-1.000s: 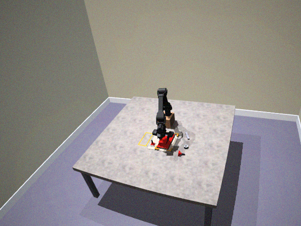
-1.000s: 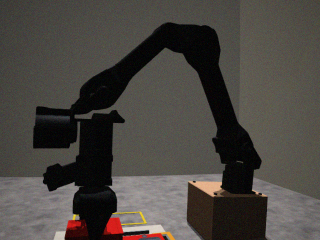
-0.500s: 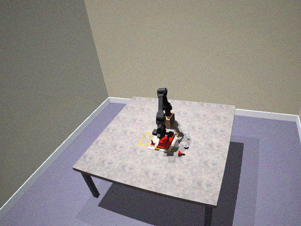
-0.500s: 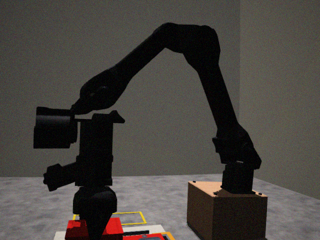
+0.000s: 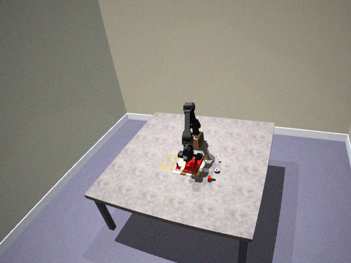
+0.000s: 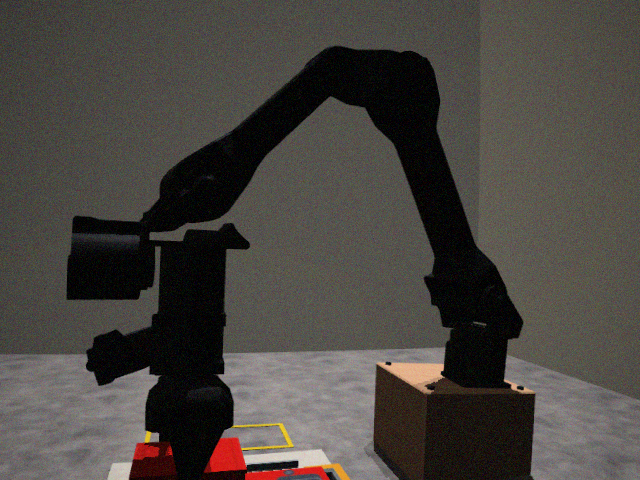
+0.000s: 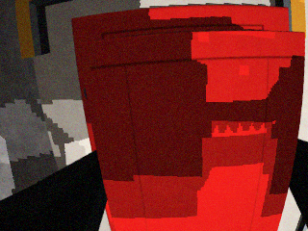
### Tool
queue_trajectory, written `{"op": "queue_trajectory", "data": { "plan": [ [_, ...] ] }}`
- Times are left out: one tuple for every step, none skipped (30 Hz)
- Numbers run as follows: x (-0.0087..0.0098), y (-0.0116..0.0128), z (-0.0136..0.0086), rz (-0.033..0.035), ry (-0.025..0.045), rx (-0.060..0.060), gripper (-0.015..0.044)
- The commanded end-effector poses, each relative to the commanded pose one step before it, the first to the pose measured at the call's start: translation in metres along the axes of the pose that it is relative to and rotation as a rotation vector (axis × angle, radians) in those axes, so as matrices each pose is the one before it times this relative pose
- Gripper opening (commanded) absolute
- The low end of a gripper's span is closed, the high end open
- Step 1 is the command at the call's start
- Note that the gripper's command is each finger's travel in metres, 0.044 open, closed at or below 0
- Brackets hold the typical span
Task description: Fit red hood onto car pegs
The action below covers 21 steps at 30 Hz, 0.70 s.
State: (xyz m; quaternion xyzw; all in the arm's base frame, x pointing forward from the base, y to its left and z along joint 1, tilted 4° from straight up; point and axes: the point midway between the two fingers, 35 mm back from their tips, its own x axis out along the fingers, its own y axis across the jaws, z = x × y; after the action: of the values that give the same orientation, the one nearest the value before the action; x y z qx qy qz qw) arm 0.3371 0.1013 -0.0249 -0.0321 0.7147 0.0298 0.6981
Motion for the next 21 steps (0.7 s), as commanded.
{"op": "queue_trajectory", "data": {
  "plan": [
    [0.00244,0.00018,-0.00033,0.00237,0.00064,0.0038,0.0],
    [0.00046,0.00002,0.0,0.0,0.0,0.0,0.0],
    [0.00046,0.00001,0.0,0.0,0.0,0.0,0.0],
    [0.00046,0.00001,0.0,0.0,0.0,0.0,0.0],
    [0.00046,0.00001,0.0,0.0,0.0,0.0,0.0],
    [0.00046,0.00001,0.0,0.0,0.0,0.0,0.0],
    [0.00046,0.00001,0.0,0.0,0.0,0.0,0.0],
    [0.00046,0.00001,0.0,0.0,0.0,0.0,0.0],
    [0.00046,0.00001,0.0,0.0,0.0,0.0,0.0],
    [0.00046,0.00001,0.0,0.0,0.0,0.0,0.0],
    [0.00046,0.00001,0.0,0.0,0.0,0.0,0.0],
    [0.00046,0.00001,0.0,0.0,0.0,0.0,0.0],
    [0.00046,0.00001,0.0,0.0,0.0,0.0,0.0],
    [0.00046,0.00001,0.0,0.0,0.0,0.0,0.0],
    [0.00046,0.00001,0.0,0.0,0.0,0.0,0.0],
    [0.00046,0.00001,0.0,0.0,0.0,0.0,0.0],
    [0.00045,0.00001,0.0,0.0,0.0,0.0,0.0],
    [0.00045,0.00001,-0.00001,0.0,0.0,0.0,0.0],
    [0.00045,0.00001,-0.00001,0.0,0.0,0.0,0.0],
    [0.00044,0.00001,0.0,0.00006,0.00003,0.0,0.0],
    [-0.00008,0.0,0.0,0.0,0.0,0.0,0.0]
  ]
}}
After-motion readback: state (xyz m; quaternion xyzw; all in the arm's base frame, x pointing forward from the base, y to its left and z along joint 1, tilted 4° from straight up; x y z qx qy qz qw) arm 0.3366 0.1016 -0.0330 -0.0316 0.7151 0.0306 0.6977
